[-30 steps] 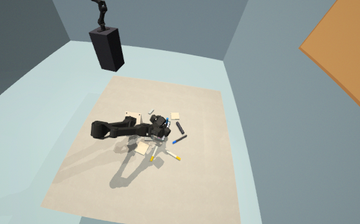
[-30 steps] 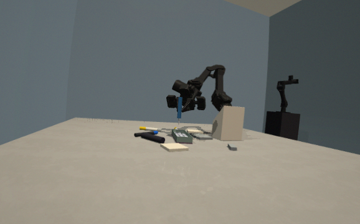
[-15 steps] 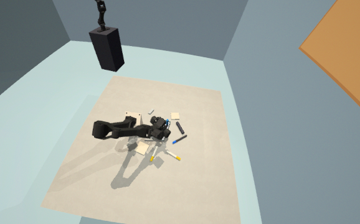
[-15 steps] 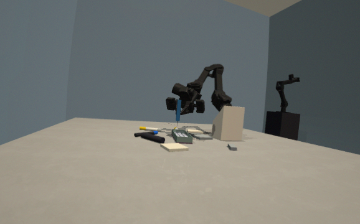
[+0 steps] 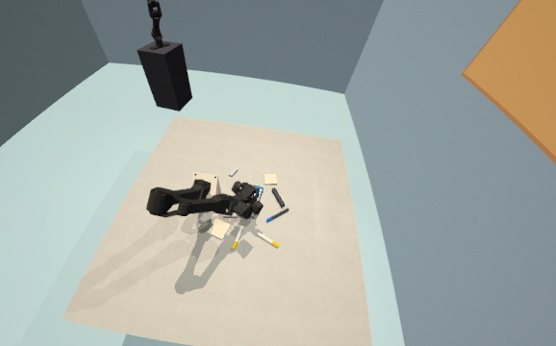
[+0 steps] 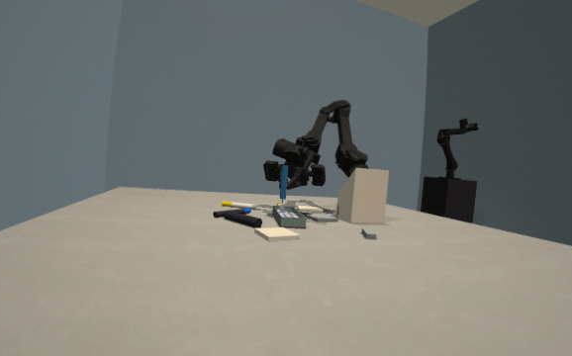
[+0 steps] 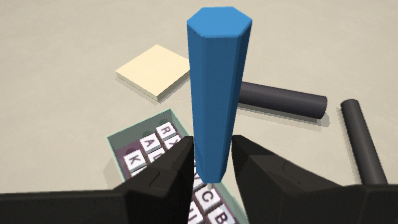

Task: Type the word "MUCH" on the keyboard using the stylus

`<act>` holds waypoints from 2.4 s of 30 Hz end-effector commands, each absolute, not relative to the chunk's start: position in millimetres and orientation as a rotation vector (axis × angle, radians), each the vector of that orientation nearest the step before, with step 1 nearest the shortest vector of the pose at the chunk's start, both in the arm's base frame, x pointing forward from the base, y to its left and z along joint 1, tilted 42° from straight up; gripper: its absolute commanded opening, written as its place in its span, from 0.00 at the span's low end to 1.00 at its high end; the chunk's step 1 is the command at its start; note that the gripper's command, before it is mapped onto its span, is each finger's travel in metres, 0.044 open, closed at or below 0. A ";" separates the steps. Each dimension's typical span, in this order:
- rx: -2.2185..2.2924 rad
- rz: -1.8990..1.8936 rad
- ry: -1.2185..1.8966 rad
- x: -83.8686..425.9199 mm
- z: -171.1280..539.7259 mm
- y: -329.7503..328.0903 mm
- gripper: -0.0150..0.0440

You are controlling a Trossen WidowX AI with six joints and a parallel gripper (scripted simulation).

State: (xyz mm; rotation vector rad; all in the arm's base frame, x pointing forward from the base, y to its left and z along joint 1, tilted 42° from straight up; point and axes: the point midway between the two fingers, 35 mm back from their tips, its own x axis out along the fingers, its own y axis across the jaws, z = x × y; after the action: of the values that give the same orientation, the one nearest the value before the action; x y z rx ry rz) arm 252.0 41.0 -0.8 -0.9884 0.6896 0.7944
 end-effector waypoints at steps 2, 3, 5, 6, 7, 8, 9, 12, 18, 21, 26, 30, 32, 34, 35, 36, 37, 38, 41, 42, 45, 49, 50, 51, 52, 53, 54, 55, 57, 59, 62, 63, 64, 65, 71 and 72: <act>-0.986 0.805 0.691 251.3 -3.3 41.6 0.30; -0.986 0.805 0.691 251.5 -3.9 41.7 0.34; -0.986 0.805 0.692 252.0 -5.1 41.8 0.39; -0.986 0.805 0.692 252.1 -5.3 41.8 0.39; -0.986 0.805 0.692 252.1 -5.3 41.8 0.39; -0.986 0.805 0.692 252.1 -5.3 41.8 0.39; -0.986 0.805 0.692 252.1 -5.3 41.8 0.39; -0.986 0.805 0.692 252.1 -5.3 41.8 0.39; -0.986 0.805 0.692 252.1 -5.3 41.8 0.39; -0.986 0.805 0.692 252.1 -5.3 41.8 0.39; -0.986 0.805 0.692 252.1 -5.3 41.8 0.39; -0.986 0.805 0.692 252.1 -5.3 41.8 0.39; -0.986 0.805 0.692 252.0 -4.6 41.0 0.39; -0.986 0.805 0.692 252.0 -4.5 40.9 0.39; -0.986 0.805 0.692 252.0 -4.7 40.7 0.39; -0.986 0.805 0.692 252.0 -5.1 40.4 0.39; -0.986 0.805 0.692 252.1 -5.3 40.2 0.39; -0.986 0.805 0.692 252.1 -5.6 40.0 0.39; -0.986 0.805 0.692 252.4 -7.3 38.4 0.39; -0.986 0.805 0.692 252.5 -8.0 37.8 0.39; -0.987 0.805 0.692 252.7 -8.9 37.0 0.39; -0.987 0.805 0.692 252.9 -10.3 35.8 0.39; -0.987 0.805 0.692 253.0 -10.7 35.5 0.39; -0.987 0.805 0.692 253.0 -11.1 35.1 0.39; -0.987 0.805 0.692 253.1 -11.4 34.8 0.39; -0.987 0.805 0.692 253.1 -11.8 34.5 0.39; -0.987 0.805 0.692 253.2 -12.2 34.2 0.39; -0.987 0.805 0.692 253.3 -12.6 33.8 0.39; -0.987 0.805 0.692 253.3 -12.7 33.7 0.39; -0.987 0.805 0.692 253.3 -12.9 33.5 0.39; -0.987 0.805 0.693 253.4 -13.7 32.8 0.39; -0.987 0.805 0.693 253.5 -14.1 32.5 0.39; -0.987 0.805 0.693 253.6 -14.5 32.2 0.39; -0.987 0.805 0.693 253.6 -14.9 31.8 0.39; -0.987 0.805 0.693 254.0 -17.0 29.9 0.39; -0.987 0.805 0.693 254.0 -17.3 29.7 0.39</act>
State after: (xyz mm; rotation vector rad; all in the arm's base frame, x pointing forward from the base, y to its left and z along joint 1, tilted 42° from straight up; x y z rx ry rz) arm 255.1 30.0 -13.9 -0.9910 0.6901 0.7949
